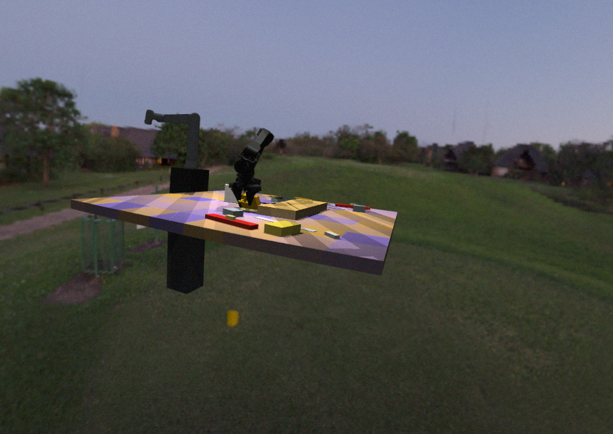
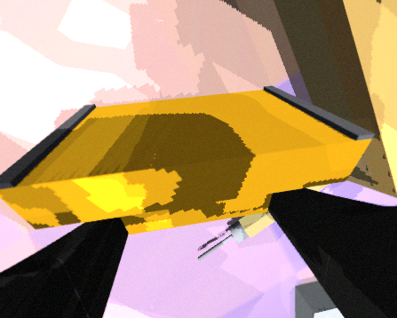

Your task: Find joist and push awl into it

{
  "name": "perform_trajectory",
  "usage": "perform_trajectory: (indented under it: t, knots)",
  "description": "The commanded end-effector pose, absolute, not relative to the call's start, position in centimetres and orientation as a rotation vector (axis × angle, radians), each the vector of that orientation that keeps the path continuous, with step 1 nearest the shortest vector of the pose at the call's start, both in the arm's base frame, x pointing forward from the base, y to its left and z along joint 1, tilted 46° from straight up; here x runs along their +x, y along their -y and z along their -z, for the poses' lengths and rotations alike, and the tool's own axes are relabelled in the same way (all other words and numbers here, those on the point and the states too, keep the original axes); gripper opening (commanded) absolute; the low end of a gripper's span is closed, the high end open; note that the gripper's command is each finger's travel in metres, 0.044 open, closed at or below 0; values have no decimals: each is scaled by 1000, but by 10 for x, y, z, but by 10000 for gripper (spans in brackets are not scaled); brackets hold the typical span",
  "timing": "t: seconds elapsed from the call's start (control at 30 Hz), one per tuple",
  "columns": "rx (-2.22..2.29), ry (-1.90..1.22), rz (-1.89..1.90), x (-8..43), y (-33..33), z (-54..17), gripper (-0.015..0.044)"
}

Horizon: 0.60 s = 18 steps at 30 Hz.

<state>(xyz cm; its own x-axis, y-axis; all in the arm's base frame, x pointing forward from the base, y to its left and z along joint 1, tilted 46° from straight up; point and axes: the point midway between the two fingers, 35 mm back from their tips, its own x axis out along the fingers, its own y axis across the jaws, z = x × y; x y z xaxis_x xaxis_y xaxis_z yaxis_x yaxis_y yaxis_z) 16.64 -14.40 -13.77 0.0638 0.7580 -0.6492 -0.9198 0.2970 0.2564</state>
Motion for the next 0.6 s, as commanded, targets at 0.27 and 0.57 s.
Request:
perform_trajectory:
  t: [0.27, 0.57]
  knots:
    - [-242, -796, -1283, 167, 154, 128, 77]
    - [-243, -797, -1283, 166, 167, 115, 0]
